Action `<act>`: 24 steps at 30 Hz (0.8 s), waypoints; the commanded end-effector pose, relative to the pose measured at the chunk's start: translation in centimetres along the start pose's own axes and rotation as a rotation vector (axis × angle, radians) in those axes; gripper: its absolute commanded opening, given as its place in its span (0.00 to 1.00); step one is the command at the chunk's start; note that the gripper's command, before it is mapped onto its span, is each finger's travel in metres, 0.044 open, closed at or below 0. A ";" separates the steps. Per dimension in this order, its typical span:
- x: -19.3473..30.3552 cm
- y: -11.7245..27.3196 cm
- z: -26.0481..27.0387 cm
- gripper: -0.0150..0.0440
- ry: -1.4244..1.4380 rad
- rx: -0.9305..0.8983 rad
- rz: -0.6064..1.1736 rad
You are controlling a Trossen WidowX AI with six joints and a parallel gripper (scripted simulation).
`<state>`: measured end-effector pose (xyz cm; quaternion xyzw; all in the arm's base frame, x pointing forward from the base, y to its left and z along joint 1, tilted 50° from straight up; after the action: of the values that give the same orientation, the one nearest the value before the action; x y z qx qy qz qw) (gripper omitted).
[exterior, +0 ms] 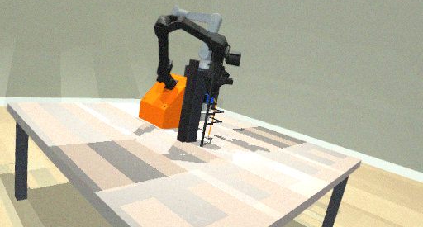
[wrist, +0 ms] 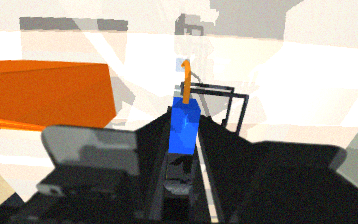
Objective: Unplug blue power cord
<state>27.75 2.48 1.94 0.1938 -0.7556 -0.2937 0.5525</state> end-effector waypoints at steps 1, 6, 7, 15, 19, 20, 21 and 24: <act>0.0 0.0 0.0 0.26 0.000 0.000 0.000; -0.4 0.0 0.0 0.25 0.001 0.000 0.000; -0.5 0.1 0.1 0.25 0.001 0.000 0.000; -1.8 0.1 0.3 0.25 0.002 0.000 -0.001; -2.5 0.1 0.4 0.25 0.002 0.000 -0.002; -2.6 0.1 0.4 0.25 0.002 0.000 -0.002; -2.8 0.2 0.5 0.25 0.002 0.000 -0.002; -3.3 0.2 0.6 0.25 0.003 -0.001 -0.002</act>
<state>27.84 2.51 1.36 0.1753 -0.7612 -0.2725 0.5617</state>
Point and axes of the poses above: the point midway between the two fingers, 35 mm back from their tips, its own y axis back along the fingers, its own z axis across the jaws, x = y × z, the point moved 1 cm from there along y, back along the fingers, and after that the axes turned 14 degrees about -y, right-handed, at the moved point
